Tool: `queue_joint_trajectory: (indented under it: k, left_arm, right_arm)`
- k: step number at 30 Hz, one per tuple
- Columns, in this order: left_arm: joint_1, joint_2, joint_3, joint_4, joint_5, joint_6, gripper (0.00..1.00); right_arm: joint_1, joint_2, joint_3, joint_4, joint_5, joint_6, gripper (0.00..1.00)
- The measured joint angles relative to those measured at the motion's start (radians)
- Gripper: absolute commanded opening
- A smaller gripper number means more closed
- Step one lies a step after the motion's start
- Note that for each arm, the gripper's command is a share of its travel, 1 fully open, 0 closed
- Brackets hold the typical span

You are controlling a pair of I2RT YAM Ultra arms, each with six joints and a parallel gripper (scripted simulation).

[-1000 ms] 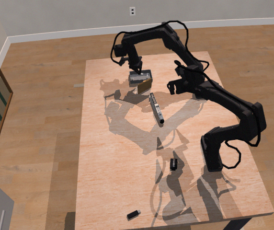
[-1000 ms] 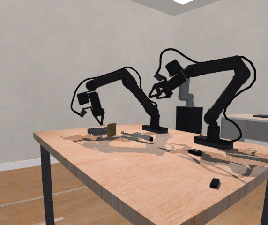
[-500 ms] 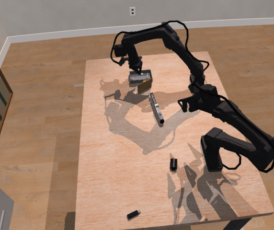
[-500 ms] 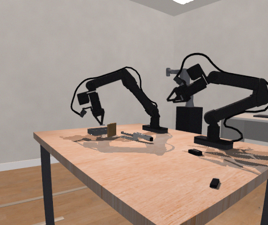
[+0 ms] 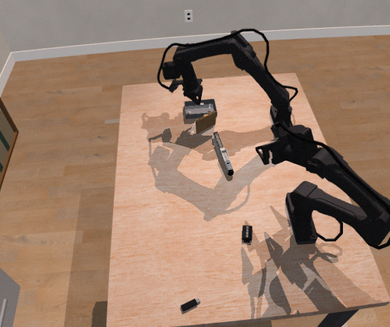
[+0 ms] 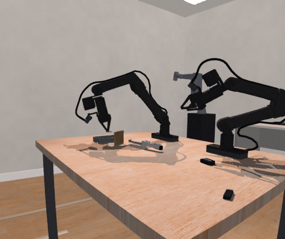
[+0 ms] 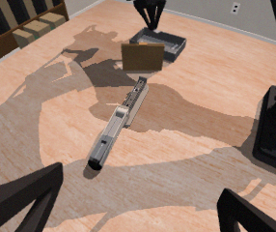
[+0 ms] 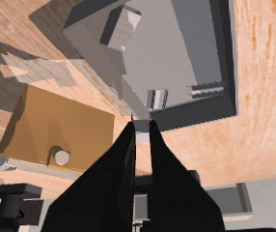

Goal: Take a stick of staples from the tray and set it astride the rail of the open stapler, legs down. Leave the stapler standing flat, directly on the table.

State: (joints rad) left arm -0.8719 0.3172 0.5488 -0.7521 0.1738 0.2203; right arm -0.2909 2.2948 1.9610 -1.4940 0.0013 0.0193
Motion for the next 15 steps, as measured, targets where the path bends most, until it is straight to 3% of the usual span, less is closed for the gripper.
queue_joint_trajectory:
  k: [6,15]
  left_arm:
    - [0.001,0.0,0.0,-0.002,0.003,0.0,1.0]
    - [0.001,0.0,0.0,-0.002,0.004,0.0,1.0]
  right_arm:
    - [0.002,-0.076,-0.101,0.05,0.01,0.03,0.04]
    - [0.04,-0.433,-0.534,0.149,0.018,0.118,0.04]
